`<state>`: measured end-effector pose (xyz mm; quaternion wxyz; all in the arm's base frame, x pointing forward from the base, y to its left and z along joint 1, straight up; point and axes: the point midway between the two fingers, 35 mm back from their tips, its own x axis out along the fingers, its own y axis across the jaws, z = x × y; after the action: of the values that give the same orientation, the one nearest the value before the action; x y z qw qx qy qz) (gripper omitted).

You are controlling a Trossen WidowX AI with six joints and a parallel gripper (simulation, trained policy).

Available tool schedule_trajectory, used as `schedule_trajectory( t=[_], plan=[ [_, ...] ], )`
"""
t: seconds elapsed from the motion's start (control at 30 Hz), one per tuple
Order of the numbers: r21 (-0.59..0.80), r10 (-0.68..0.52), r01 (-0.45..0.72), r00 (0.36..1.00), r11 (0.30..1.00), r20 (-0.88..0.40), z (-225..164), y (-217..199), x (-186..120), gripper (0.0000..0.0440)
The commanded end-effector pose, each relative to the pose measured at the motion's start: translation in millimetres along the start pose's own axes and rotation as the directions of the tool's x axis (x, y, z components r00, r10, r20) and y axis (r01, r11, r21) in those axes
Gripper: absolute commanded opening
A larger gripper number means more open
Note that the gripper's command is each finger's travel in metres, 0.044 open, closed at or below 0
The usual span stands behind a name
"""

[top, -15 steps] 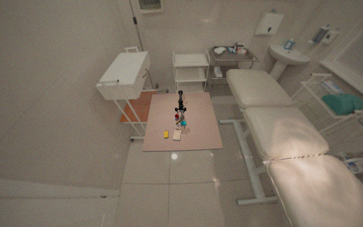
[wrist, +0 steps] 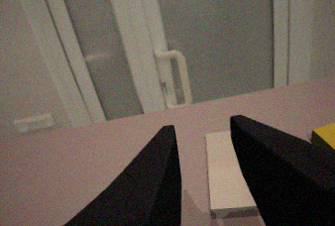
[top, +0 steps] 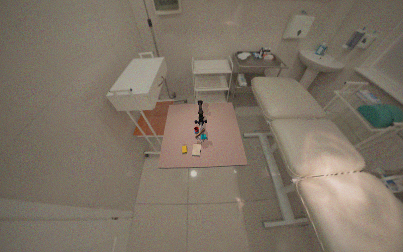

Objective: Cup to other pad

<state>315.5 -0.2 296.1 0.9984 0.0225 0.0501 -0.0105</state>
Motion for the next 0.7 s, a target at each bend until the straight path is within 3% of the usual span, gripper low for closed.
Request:
schedule_trajectory(
  t=[0.0, 0.17, 0.47, 0.67],
  plan=[
    [0.029, 0.005, -0.004, 0.999, 1.0, -0.051, -4.3, 3.6, -1.4, 0.0053],
    [0.065, 0.025, -0.017, 0.992, 0.998, -0.123, -10.4, 10.2, -2.2, 0.0048],
    [0.13, 0.057, -0.025, 0.966, 0.991, -0.254, -18.6, 21.6, -4.6, 0.009],
    [0.166, 0.071, -0.014, 0.937, 0.986, -0.343, -24.8, 27.8, -6.7, 0.0089]
  ],
)
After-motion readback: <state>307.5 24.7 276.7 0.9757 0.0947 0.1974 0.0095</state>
